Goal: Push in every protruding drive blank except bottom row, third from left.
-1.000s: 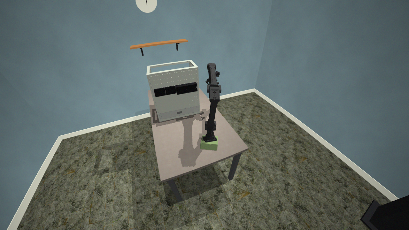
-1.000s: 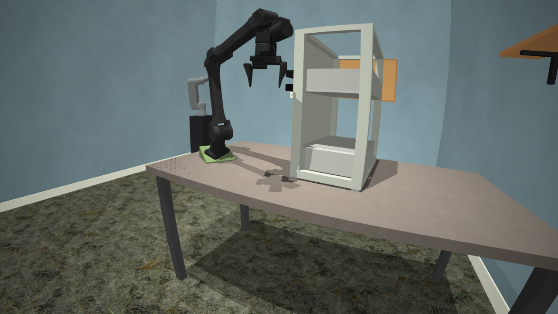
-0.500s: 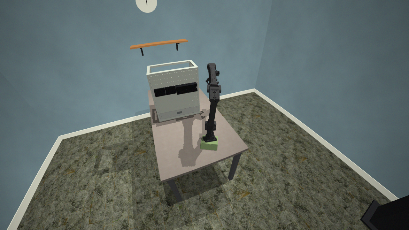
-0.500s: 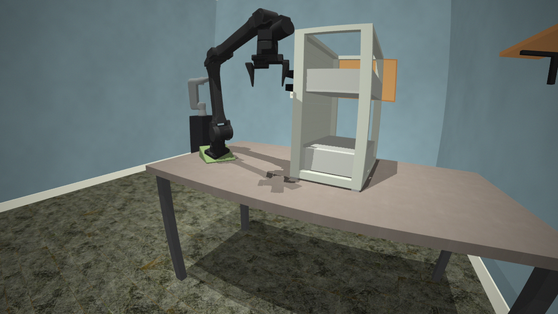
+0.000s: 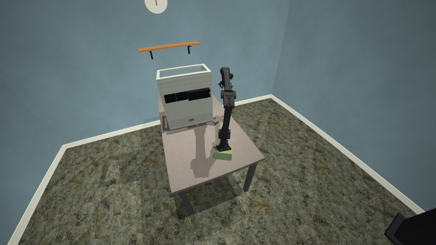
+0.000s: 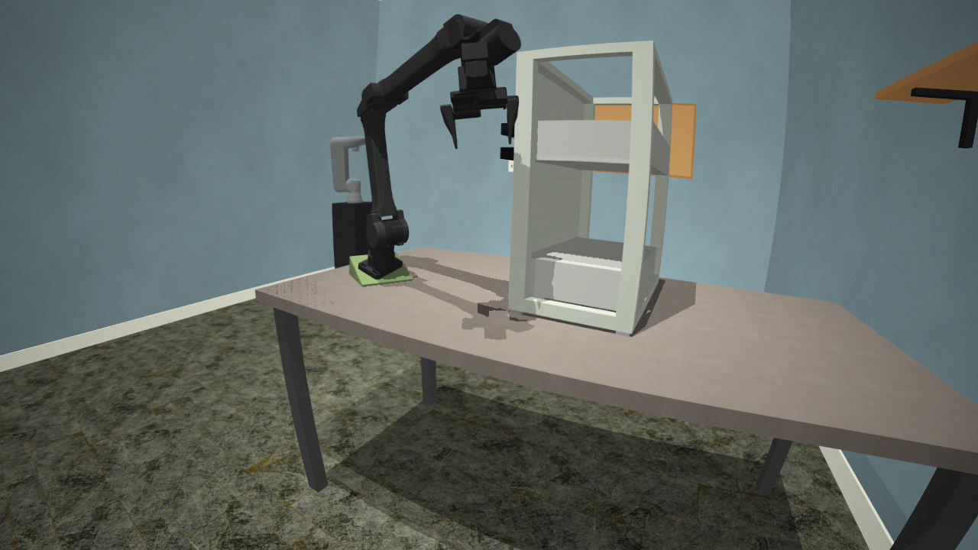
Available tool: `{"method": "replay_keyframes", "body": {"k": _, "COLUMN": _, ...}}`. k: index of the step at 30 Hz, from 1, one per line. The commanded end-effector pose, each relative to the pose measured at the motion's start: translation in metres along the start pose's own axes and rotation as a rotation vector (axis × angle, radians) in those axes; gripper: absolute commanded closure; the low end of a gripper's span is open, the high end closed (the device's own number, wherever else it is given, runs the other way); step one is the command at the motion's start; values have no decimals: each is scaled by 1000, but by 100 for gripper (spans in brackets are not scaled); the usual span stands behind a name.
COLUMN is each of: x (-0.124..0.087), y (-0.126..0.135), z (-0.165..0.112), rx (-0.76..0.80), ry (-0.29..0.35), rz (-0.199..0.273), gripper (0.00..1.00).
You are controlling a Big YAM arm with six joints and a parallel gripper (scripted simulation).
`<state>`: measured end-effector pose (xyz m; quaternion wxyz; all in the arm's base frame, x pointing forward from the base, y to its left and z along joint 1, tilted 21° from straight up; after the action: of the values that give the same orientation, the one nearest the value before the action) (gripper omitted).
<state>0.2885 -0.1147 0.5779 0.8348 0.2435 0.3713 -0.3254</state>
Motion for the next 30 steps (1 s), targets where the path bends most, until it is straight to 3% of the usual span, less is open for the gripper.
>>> {"method": "replay_keyframes", "body": {"k": 1, "x": -10, "y": 7, "z": 9, "rx": -25, "ry": -53, "rz": 33, "gripper": 0}}
{"method": "replay_keyframes", "body": {"k": 5, "x": -9, "y": 11, "z": 8, "rx": -46, "ry": -93, "rz": 61, "gripper": 0}}
{"method": "replay_keyframes", "body": {"k": 14, "x": -26, "y": 27, "z": 22, "rx": -90, "ry": -251, "rz": 157, "gripper": 0}}
{"method": "replay_keyframes", "body": {"k": 18, "x": -23, "y": 32, "z": 23, "rx": -104, "ry": -275, "rz": 172, "gripper": 0}}
{"method": "replay_keyframes", "body": {"k": 19, "x": -35, "y": 36, "z": 32, "rx": -105, "ry": -317, "rz": 195, "gripper": 0}}
{"method": "replay_keyframes", "body": {"k": 23, "x": -31, "y": 43, "z": 31, "rx": -134, "ry": -371, "rz": 228, "gripper": 0}}
{"method": "replay_keyframes", "body": {"k": 30, "x": -53, "y": 61, "z": 45, "rx": -171, "ry": -539, "rz": 317, "gripper": 0}}
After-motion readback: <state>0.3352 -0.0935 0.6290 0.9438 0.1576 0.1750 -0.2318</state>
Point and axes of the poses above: the point where the finger pads meet when closed, its own x axis out along the fingers, its own y axis across the jaws, z = x × y, the point moved 10 cm from there along -x, back along the fingers, and after that the axes turned 13 degrees about -x, right-handed, at the moved point
